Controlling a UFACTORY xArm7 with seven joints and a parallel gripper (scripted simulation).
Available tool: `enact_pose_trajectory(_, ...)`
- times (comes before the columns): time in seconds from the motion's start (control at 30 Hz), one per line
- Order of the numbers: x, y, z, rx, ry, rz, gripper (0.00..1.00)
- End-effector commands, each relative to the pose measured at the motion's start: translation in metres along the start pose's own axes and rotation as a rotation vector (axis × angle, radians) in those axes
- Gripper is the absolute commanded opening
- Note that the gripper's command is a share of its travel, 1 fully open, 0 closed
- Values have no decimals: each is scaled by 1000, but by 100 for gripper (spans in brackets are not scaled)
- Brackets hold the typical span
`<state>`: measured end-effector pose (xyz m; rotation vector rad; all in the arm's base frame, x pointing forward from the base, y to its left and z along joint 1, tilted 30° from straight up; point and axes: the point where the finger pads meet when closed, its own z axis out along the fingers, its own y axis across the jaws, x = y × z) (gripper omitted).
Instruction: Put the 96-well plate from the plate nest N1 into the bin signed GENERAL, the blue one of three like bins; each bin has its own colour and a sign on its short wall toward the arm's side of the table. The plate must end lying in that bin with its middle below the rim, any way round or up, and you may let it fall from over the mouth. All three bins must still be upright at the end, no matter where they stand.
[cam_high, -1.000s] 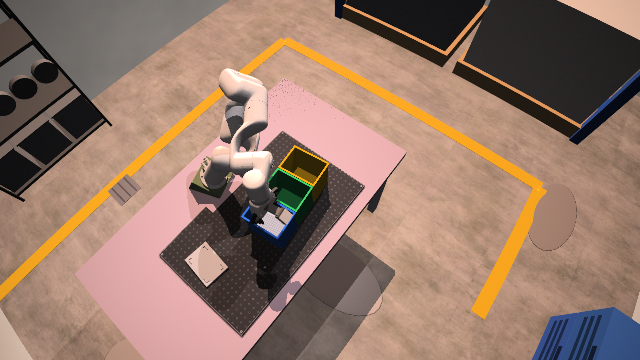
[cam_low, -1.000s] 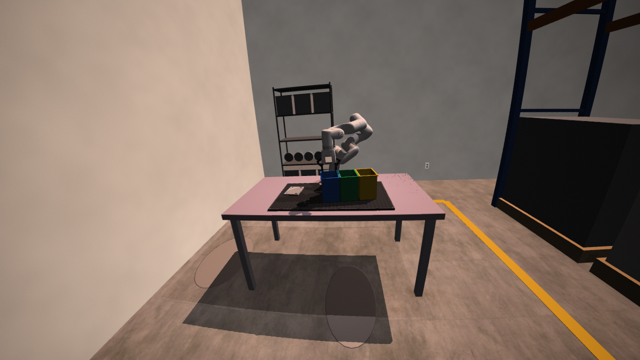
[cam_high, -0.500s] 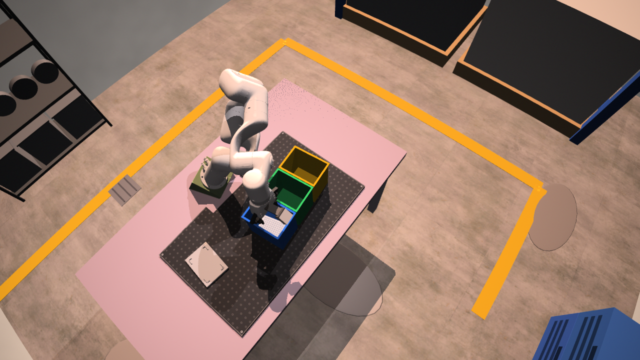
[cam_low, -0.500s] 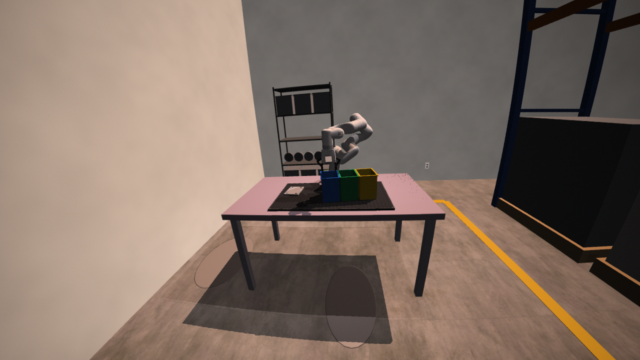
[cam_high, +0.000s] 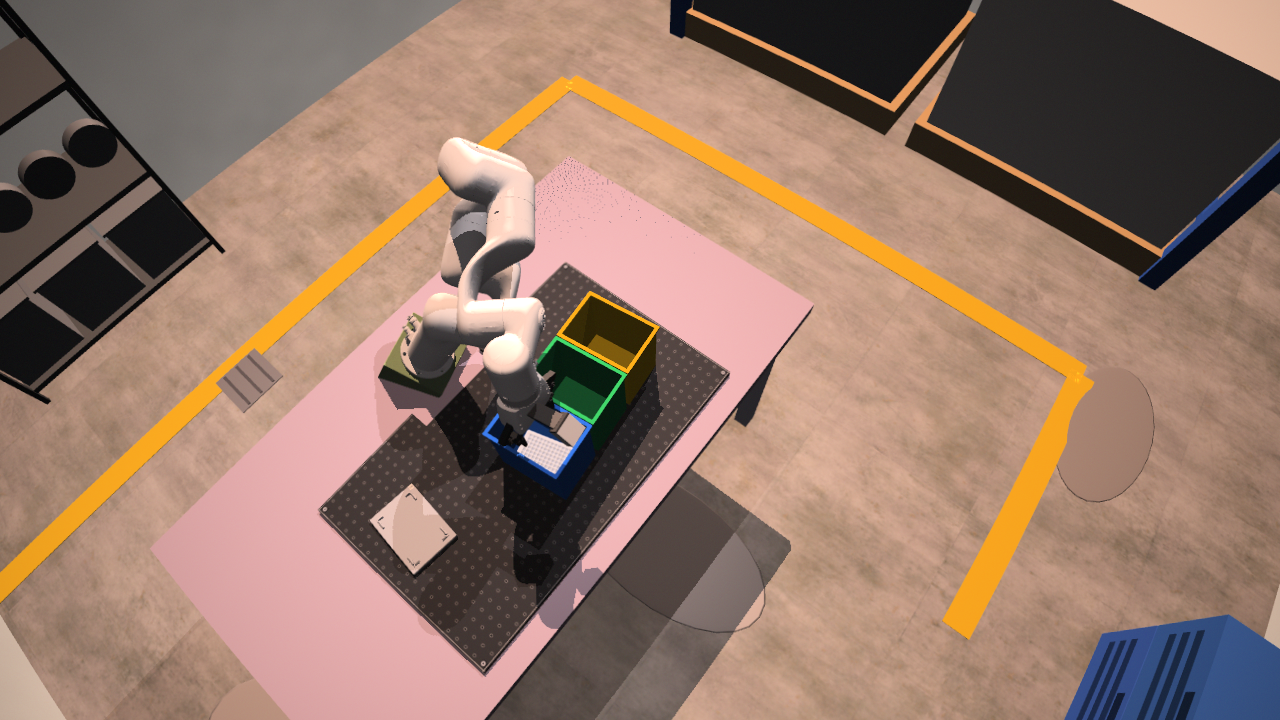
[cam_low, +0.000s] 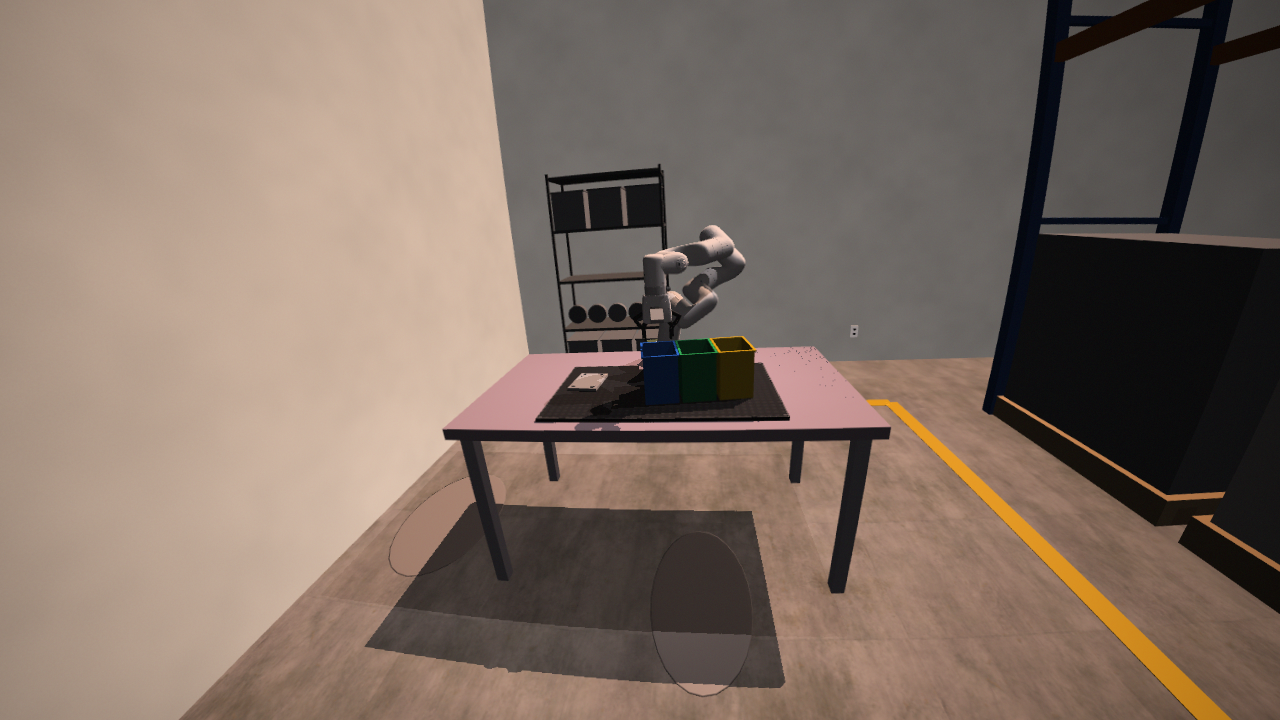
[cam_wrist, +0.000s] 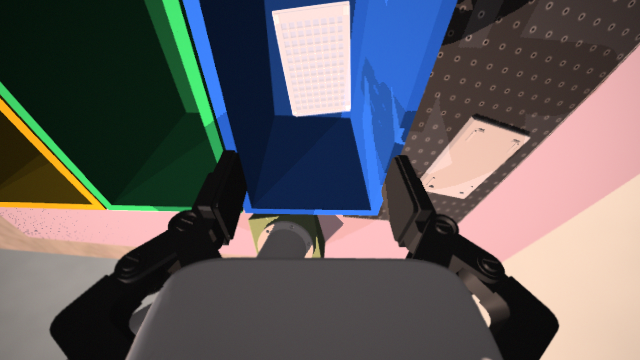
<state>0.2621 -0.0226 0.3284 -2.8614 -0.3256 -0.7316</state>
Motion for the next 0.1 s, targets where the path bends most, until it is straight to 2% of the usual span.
enact_pose_trajectory(0.0,1,0,-1,-1,3,-1,100)
enact_pose_trajectory(0.07,1,0,-1,-1,3,-1,100)
